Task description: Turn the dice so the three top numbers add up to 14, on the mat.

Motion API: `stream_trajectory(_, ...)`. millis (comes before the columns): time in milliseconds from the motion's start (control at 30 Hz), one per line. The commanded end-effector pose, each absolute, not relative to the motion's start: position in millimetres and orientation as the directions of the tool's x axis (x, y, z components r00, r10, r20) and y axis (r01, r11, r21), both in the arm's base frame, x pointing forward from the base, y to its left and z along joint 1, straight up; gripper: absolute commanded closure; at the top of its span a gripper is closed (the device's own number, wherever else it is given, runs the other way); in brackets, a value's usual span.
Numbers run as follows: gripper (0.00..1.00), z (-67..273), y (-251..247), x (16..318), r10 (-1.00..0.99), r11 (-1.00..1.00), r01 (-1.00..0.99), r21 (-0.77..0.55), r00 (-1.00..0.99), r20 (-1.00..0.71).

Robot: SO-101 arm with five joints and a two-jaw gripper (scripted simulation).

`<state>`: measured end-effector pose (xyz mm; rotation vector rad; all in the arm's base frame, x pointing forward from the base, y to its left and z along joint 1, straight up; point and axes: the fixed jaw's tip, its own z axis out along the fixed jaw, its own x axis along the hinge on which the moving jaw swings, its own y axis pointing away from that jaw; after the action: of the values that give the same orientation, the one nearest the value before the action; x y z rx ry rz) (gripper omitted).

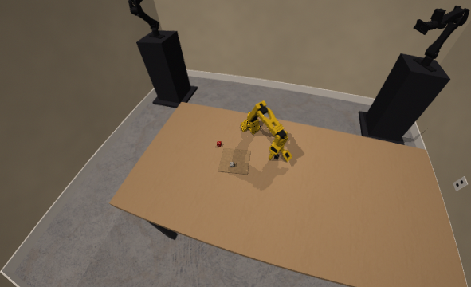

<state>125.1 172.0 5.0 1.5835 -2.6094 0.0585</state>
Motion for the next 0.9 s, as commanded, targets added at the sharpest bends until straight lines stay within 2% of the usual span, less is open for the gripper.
stream_trajectory(0, 0.72, 3.8, 175.0, 124.4, -0.893, 0.446, -0.895, 0.016, -0.443, 0.081)
stream_trajectory(533, 0.76, 3.8, 173.8, 126.3, -0.893, 0.446, -0.895, 0.017, -0.443, 0.081)
stream_trajectory(867, 0.83, 3.8, 171.5, 129.9, -0.893, 0.446, -0.895, 0.018, -0.443, 0.080)
